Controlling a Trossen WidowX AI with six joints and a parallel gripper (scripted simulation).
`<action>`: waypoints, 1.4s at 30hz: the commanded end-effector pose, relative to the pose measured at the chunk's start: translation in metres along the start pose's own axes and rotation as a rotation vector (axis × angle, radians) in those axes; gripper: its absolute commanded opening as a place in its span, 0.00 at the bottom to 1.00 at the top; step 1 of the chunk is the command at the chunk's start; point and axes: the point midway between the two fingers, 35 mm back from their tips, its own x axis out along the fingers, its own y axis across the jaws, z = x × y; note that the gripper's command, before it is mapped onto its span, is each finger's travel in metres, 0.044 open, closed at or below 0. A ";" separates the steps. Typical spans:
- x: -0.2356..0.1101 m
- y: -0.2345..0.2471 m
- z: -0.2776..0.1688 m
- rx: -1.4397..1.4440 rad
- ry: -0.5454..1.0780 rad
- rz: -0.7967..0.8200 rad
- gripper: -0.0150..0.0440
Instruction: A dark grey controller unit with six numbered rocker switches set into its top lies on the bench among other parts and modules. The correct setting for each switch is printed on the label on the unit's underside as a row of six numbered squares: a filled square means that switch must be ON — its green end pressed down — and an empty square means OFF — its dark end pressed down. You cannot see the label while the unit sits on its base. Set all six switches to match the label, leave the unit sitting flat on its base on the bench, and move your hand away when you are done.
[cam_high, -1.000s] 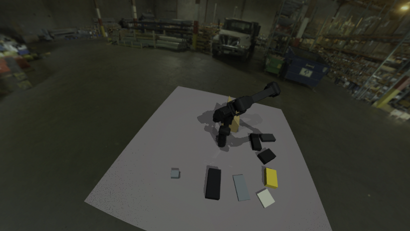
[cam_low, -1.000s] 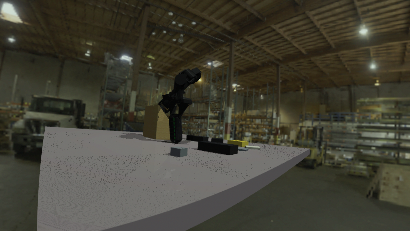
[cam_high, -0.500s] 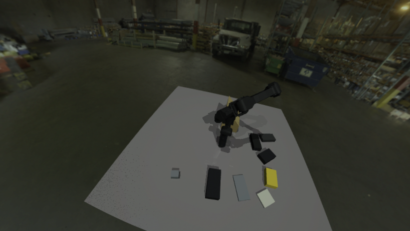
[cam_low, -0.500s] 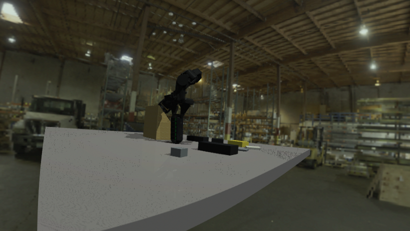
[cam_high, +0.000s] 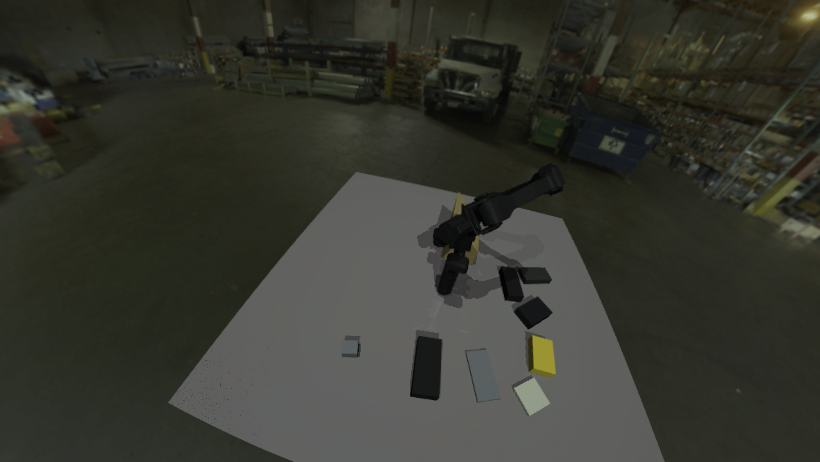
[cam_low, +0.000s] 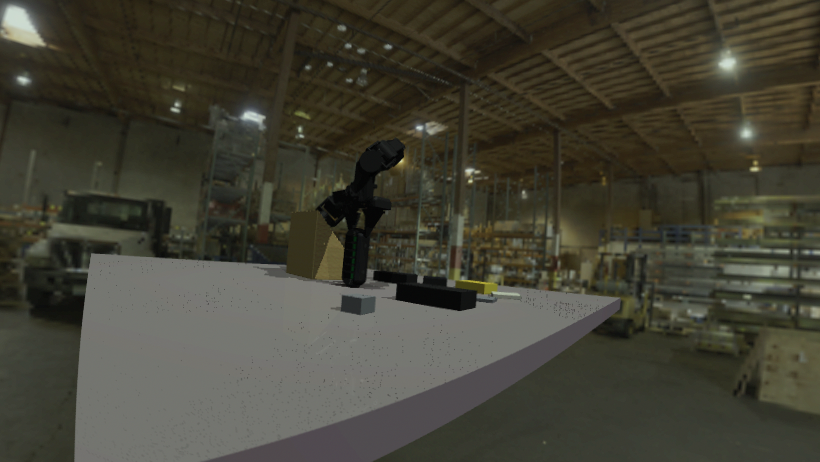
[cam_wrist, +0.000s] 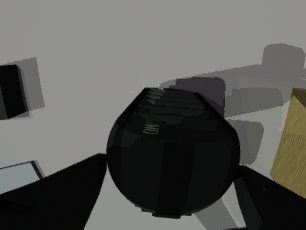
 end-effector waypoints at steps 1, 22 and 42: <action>0.002 -0.001 -0.007 0.004 0.015 -0.001 0.83; 0.004 -0.001 -0.024 0.004 0.016 -0.001 0.83; 0.008 -0.001 -0.040 0.004 0.016 -0.001 0.83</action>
